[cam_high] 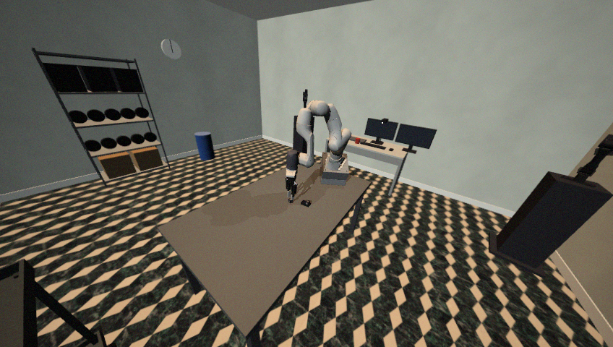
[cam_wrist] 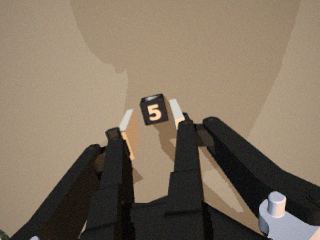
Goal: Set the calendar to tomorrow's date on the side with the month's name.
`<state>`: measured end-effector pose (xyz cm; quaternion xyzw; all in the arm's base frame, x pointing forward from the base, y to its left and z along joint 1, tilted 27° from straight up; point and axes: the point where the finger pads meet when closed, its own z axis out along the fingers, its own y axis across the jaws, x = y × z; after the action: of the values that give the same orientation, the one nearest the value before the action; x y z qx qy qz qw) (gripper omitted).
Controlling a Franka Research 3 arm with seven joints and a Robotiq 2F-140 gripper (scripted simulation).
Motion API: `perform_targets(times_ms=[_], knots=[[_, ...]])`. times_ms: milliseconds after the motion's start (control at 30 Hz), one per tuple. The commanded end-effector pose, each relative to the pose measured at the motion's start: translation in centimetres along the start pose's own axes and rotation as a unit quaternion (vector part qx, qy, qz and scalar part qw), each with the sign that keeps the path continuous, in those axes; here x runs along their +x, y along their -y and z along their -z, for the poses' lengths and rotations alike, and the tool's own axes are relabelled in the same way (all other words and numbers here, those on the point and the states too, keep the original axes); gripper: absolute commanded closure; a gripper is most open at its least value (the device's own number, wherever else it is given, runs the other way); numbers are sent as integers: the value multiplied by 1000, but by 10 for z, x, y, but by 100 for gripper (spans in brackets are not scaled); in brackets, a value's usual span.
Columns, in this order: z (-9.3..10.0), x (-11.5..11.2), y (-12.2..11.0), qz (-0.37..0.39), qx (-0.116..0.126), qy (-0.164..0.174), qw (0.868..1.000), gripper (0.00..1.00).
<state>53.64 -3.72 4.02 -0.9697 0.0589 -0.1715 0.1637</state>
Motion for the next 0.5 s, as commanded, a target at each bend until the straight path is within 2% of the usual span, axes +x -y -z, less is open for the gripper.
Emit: perform_targets(times_ms=[0, 467], knots=[[0, -1, -1, -4, 0, 0, 1000, 72], [-12, -1, -1, -4, 0, 0, 1000, 72]])
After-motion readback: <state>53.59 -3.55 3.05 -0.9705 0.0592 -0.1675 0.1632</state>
